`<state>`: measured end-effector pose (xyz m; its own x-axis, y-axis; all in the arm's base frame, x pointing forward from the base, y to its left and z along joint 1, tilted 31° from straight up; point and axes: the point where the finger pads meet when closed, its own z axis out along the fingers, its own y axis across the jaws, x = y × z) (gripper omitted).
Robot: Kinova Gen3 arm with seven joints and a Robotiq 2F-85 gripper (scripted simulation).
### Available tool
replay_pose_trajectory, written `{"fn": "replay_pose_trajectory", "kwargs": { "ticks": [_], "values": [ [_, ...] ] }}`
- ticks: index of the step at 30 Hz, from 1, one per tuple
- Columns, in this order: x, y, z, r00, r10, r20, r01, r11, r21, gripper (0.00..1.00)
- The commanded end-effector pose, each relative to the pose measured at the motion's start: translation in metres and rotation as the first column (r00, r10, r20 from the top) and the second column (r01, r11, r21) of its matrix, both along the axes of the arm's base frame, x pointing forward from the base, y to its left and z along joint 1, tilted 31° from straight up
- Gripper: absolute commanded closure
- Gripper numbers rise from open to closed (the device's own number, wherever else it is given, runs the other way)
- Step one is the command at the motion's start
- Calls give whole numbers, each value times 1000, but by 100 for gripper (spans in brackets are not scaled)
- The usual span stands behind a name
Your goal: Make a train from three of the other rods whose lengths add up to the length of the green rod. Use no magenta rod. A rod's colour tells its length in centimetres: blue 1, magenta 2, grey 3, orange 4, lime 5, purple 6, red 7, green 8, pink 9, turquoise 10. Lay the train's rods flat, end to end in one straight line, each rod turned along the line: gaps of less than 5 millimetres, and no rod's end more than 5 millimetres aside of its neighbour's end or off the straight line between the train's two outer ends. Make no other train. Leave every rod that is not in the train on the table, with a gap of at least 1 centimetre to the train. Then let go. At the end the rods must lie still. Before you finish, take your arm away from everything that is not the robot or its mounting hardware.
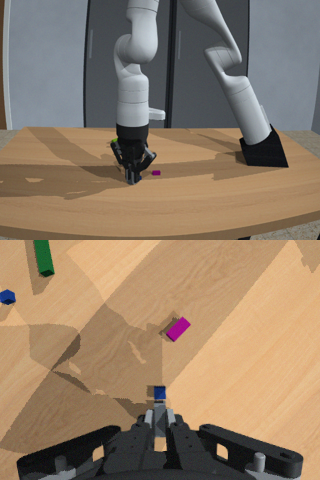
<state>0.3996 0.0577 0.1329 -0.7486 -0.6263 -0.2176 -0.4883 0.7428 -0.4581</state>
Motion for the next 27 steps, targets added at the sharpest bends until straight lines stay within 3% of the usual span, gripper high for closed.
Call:
{"fn": "replay_pose_trajectory", "kwargs": {
  "ticks": [1, 13, 20, 27],
  "values": [
    [1, 0, 0, 1000, 12, 1, -12, 1000, -5, 95],
    [1, 0, 0, 1000, 12, 1, -12, 1000, -5, 88],
    [1, 0, 0, 1000, 12, 1, -12, 1000, -5, 76],
    [1, 0, 0, 1000, 12, 1, -12, 1000, -5, 76]
  ]
}}
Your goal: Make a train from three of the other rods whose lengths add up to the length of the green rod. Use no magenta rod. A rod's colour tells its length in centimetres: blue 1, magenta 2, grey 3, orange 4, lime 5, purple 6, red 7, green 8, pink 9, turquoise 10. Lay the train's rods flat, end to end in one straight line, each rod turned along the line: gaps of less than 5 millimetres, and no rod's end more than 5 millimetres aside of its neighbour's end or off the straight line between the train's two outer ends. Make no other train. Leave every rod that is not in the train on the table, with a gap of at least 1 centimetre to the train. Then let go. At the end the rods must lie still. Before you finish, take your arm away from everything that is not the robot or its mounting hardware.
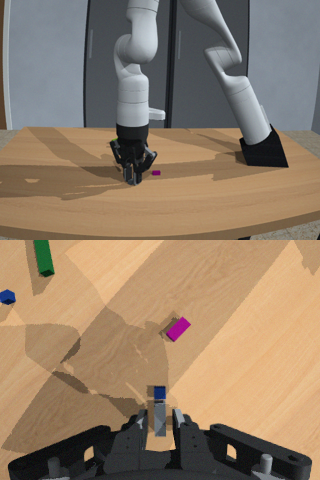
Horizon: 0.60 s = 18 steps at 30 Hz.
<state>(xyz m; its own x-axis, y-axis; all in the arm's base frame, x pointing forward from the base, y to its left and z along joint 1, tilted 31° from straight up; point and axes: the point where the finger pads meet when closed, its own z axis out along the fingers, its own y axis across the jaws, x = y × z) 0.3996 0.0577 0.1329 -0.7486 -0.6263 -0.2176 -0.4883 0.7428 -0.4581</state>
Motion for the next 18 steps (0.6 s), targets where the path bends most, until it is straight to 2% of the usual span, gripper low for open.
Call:
{"fn": "replay_pose_trajectory", "kwargs": {
  "ticks": [1, 18],
  "values": [
    [1, 0, 0, 1000, 12, 1, -12, 1000, -5, 76],
    [-2, 3, 9, 1000, 14, 2, -14, 1000, -5, 76]
  ]
}}
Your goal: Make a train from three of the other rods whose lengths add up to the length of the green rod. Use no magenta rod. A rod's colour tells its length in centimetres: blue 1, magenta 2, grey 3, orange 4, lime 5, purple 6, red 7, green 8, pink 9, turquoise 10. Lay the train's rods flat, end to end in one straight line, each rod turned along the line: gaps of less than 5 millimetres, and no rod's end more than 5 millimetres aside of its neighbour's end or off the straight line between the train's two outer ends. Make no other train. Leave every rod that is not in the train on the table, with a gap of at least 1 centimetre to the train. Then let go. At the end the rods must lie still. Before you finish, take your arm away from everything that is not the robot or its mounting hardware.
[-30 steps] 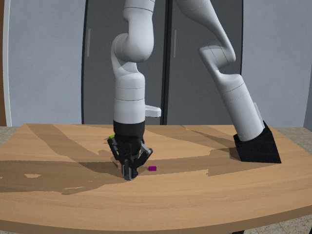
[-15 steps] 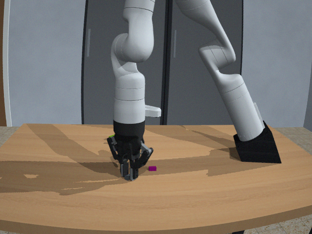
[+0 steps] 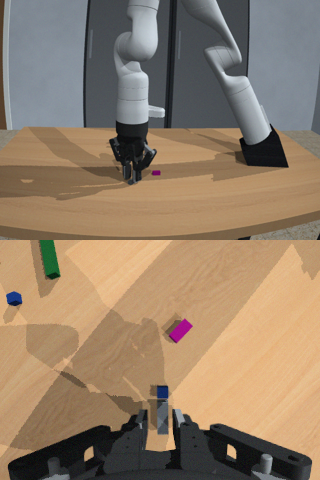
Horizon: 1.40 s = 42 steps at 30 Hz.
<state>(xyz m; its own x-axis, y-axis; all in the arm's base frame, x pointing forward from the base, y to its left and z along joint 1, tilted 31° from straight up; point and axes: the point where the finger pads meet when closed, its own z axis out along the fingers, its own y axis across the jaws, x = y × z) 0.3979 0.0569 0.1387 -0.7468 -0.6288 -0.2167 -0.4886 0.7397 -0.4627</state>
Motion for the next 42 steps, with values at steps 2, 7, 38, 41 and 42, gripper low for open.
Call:
{"fn": "replay_pose_trajectory", "kwargs": {
  "ticks": [2, 7, 38, 41, 42],
  "values": [
    [-2, 5, 6, 1000, 12, 0, -12, 1000, 0, 76],
    [-9, 8, 18, 1000, 12, 0, -12, 1000, 0, 76],
    [-37, 24, 72, 1000, 13, 1, -13, 1000, 0, 76],
    [-37, 24, 72, 1000, 13, 0, -13, 1000, 0, 0],
    [-37, 24, 72, 1000, 13, 0, -13, 1000, 0, 0]
  ]
}}
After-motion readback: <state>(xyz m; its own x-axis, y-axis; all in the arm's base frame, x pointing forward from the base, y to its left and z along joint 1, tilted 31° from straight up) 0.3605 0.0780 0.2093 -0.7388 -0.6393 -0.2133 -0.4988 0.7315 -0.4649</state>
